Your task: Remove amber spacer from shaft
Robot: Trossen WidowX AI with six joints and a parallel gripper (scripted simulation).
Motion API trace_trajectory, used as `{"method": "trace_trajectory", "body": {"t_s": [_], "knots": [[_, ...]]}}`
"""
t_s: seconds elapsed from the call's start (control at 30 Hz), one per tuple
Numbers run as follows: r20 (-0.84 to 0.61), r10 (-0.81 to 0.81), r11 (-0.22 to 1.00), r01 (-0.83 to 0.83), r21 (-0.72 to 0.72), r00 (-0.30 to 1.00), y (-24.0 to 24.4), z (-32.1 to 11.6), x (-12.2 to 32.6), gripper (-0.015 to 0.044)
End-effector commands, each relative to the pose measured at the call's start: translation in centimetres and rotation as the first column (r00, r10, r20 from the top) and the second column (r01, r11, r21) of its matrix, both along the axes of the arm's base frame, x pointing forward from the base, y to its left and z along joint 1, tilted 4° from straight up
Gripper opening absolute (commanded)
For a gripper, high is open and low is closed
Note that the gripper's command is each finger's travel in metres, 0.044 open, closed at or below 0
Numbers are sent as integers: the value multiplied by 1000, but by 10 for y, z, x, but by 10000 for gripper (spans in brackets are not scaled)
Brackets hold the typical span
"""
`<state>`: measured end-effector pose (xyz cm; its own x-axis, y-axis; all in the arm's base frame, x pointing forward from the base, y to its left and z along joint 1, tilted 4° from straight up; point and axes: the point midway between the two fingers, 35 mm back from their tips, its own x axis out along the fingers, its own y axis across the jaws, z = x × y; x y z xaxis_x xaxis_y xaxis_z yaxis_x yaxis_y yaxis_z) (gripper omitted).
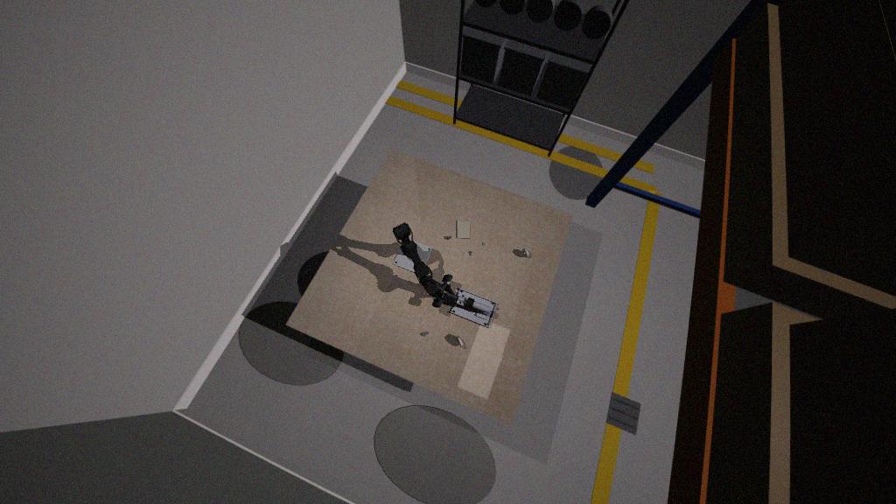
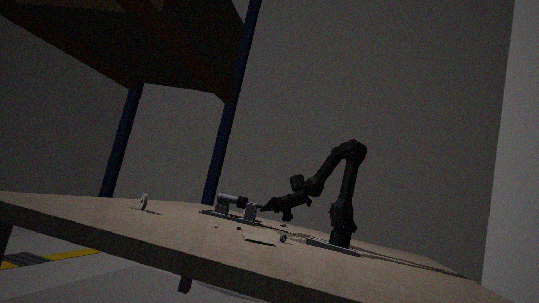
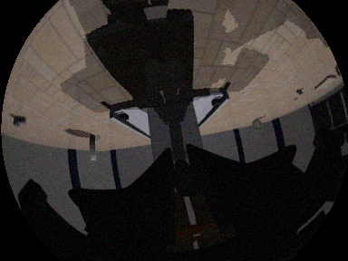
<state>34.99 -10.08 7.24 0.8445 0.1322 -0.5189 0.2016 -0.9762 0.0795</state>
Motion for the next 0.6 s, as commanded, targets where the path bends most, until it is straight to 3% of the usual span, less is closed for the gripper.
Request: {"method": "trace_trajectory", "body": {"t_s": [0.0,0.57], "knots": [[0,-1,1000,1,3,1000,1,0,2,0],[1,-1,1000,1,3,1000,2,0,7,0]]}}
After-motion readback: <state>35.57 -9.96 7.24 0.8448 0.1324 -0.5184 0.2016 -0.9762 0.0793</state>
